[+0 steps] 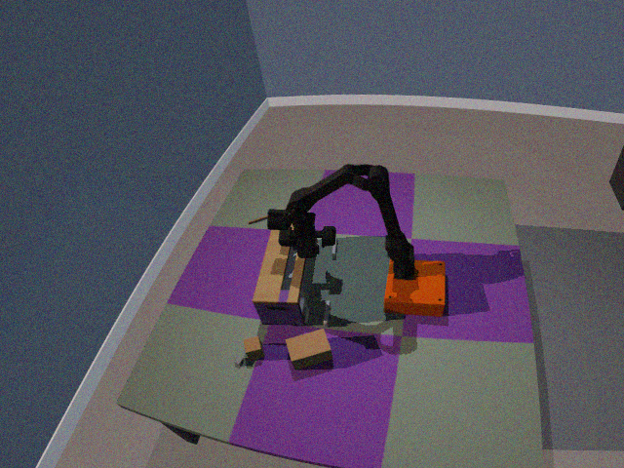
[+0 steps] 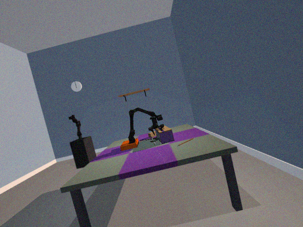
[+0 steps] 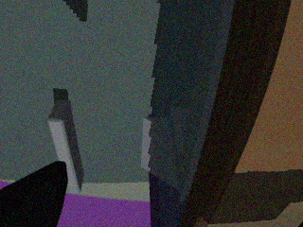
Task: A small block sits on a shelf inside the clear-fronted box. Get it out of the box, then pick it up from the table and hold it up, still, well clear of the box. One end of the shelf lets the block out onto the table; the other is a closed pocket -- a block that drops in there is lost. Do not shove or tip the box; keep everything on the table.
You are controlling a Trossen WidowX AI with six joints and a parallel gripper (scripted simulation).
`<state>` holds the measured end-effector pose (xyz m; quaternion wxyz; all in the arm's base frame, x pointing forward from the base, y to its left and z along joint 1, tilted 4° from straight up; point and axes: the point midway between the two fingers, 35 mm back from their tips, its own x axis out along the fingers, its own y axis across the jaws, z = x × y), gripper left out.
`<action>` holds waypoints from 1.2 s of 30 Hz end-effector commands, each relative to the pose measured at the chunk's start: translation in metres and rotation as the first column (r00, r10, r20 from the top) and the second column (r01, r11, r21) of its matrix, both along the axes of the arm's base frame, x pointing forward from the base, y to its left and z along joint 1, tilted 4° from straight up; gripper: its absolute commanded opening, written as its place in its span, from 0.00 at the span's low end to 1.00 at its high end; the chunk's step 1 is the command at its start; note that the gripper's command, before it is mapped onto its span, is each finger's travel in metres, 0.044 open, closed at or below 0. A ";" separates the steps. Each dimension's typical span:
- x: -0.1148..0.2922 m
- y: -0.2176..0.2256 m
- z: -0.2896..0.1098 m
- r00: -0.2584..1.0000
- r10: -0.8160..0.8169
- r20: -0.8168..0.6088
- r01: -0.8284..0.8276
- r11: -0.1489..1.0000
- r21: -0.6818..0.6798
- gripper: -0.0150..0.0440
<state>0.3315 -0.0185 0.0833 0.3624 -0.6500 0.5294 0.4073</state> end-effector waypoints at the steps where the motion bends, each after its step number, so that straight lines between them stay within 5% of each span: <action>1: 0.002 -0.012 0.001 1.000 0.000 0.001 0.000 1.000 -0.005 0.93; 19: 0.008 -0.046 0.004 1.000 0.000 0.002 0.000 1.000 -0.008 0.93; 27: 0.004 -0.039 0.062 1.000 -0.005 0.001 0.005 1.000 -0.010 0.93; 34: 0.005 -0.039 0.061 1.000 -0.002 0.009 0.002 1.000 -0.009 0.93; 36: 0.005 -0.049 0.067 0.998 -0.032 0.046 0.032 0.999 0.003 0.84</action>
